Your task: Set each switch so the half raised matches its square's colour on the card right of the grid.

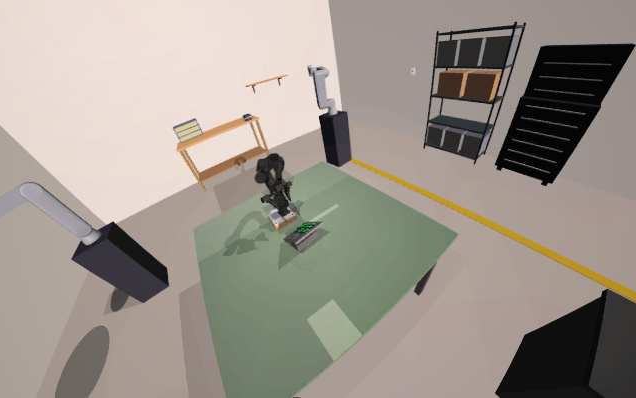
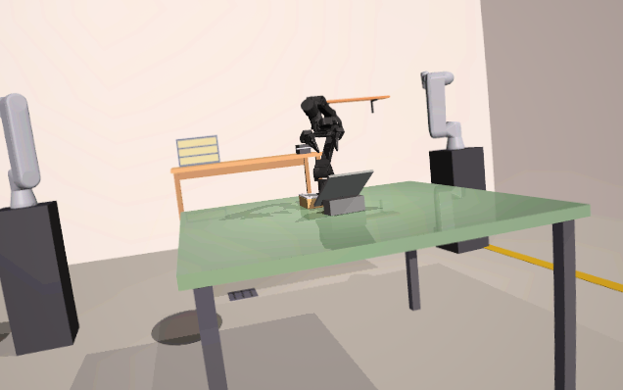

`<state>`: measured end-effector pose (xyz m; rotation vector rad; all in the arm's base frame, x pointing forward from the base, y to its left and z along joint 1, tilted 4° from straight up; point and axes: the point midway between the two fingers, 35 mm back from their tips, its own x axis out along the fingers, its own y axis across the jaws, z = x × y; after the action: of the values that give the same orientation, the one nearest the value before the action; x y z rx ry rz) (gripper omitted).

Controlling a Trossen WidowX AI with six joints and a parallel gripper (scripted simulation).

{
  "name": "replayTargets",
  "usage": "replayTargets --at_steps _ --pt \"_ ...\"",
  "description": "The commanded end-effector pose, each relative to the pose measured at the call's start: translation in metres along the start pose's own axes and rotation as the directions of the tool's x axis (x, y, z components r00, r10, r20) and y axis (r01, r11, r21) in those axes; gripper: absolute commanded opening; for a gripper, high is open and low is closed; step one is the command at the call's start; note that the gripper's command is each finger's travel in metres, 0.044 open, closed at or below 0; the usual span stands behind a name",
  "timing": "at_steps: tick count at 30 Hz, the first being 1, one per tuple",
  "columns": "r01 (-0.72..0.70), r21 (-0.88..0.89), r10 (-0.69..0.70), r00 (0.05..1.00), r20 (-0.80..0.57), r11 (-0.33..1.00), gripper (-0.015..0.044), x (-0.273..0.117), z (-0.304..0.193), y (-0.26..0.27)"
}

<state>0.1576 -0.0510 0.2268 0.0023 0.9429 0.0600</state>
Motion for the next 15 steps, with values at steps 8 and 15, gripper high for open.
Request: replayTargets --at_steps 8,15 --pt "-0.002 0.01 0.002 1.0 -0.029 1.0 0.019 0.042 0.032 0.004" --pt "-0.004 0.033 0.004 1.0 -0.004 0.999 0.0006 0.089 0.068 0.042"
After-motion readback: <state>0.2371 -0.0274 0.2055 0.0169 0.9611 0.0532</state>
